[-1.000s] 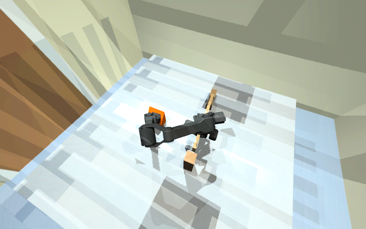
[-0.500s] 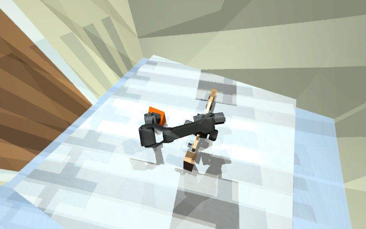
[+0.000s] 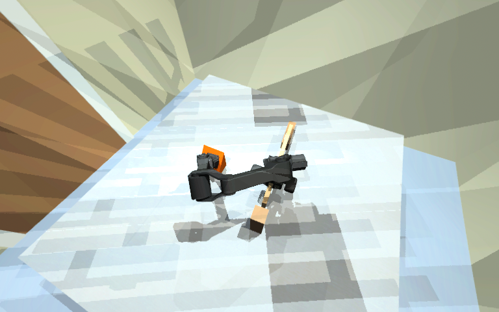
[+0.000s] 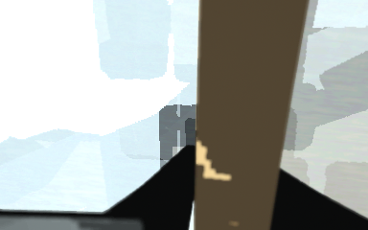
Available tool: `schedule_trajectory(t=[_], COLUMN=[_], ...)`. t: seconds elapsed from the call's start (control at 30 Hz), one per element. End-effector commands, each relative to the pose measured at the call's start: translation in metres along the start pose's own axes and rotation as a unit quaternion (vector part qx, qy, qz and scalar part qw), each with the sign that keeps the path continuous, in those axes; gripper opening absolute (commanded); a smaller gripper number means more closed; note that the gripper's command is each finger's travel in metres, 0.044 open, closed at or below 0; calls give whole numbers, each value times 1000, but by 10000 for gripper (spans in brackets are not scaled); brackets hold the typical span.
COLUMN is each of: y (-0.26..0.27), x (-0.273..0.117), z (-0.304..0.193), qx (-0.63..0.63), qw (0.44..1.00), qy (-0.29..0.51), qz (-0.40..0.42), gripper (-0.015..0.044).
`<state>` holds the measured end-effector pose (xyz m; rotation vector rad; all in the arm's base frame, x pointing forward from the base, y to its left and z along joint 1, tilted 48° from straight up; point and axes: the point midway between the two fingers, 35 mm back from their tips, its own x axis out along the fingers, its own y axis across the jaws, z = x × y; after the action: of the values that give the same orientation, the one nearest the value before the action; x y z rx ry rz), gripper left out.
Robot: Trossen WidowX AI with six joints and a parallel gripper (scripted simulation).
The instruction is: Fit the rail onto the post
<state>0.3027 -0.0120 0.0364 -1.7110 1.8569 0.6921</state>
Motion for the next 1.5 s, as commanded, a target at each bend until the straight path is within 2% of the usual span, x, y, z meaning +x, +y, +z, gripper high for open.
schedule_trajectory(t=[0.0, 1.47], y=[0, -1], x=[-3, -2], z=[-2, -15], qx=[-2, -3], qw=[1000, 1000], qy=[-1, -1], qz=[-3, -3], gripper=[0, 0])
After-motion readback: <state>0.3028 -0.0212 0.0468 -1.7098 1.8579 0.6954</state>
